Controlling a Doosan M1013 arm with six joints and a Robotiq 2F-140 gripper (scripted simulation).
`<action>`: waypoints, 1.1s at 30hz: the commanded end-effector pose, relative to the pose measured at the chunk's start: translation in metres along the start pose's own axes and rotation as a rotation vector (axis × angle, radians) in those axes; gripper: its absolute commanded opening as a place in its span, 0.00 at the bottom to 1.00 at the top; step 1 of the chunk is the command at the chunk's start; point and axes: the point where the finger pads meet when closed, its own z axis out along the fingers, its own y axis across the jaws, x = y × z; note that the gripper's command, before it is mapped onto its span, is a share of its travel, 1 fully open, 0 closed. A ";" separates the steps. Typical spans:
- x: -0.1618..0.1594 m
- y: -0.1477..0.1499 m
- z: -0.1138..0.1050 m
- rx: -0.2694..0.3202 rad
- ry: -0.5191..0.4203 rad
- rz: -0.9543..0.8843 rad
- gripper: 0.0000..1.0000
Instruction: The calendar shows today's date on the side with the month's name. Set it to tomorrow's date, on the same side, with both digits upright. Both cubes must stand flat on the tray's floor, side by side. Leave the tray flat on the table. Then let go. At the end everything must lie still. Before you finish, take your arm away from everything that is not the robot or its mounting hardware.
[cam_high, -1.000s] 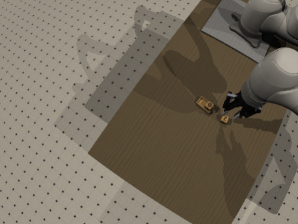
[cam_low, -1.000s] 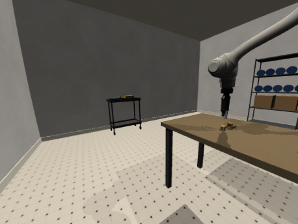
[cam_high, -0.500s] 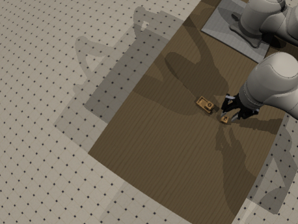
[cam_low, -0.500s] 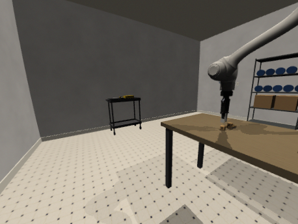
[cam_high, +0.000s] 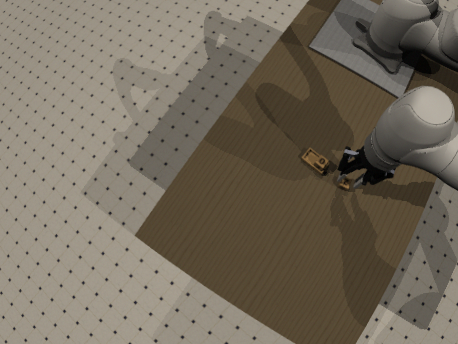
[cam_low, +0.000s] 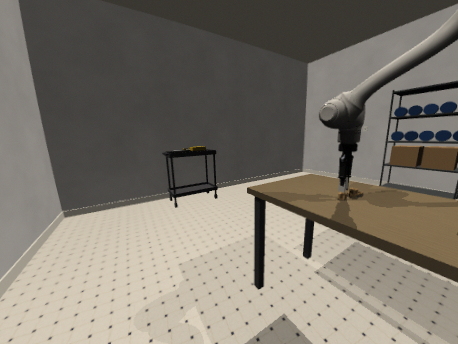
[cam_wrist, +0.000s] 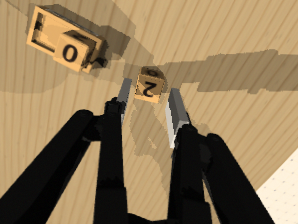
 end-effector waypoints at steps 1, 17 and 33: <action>0.000 0.000 0.002 0.000 0.000 0.000 0.28; 0.000 0.000 0.006 0.000 0.000 0.000 0.28; 0.000 0.000 0.006 0.000 0.000 0.000 0.28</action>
